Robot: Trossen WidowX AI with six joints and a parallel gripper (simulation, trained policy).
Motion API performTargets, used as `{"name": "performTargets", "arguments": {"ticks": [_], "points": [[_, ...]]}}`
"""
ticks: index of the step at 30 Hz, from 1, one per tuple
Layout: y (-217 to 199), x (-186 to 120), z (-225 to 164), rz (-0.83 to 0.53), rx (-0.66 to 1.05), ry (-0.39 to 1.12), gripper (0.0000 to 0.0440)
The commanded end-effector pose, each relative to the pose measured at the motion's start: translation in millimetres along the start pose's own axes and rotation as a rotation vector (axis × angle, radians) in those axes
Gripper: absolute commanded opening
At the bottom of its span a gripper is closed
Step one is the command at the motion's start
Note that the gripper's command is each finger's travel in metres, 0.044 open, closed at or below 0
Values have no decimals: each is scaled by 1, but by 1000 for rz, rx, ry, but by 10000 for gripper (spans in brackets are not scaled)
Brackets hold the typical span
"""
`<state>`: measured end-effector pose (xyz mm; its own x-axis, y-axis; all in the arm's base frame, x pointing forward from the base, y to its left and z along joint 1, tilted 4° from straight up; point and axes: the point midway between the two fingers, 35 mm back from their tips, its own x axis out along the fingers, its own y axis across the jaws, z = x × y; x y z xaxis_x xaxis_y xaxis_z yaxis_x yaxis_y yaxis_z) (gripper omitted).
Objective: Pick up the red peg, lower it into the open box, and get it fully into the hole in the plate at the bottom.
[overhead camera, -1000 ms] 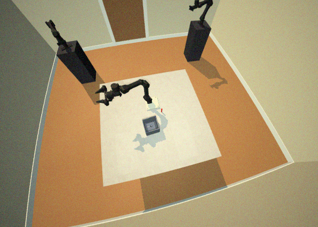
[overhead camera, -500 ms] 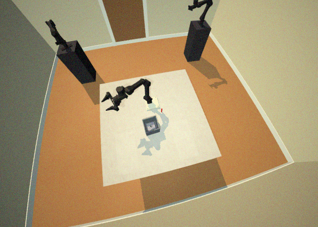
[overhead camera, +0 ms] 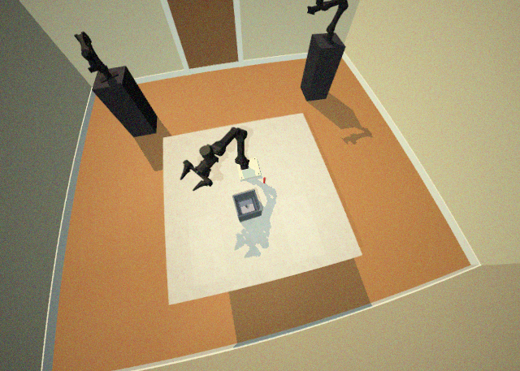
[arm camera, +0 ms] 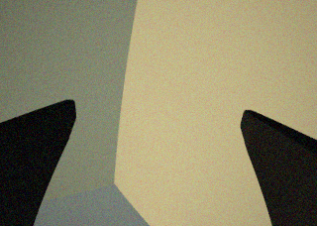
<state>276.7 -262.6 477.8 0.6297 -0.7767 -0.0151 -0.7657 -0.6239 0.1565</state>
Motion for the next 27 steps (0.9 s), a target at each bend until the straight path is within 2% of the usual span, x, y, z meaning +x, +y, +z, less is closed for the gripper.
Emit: {"name": "performTargets", "arguments": {"ticks": [1, 14, 27], "points": [[-18, -7, 4, -63, -19, -14, 440], [-95, -39, 26, -334, -104, -73, 440], [-161, -86, 52, -622, -248, -109, 440]]}}
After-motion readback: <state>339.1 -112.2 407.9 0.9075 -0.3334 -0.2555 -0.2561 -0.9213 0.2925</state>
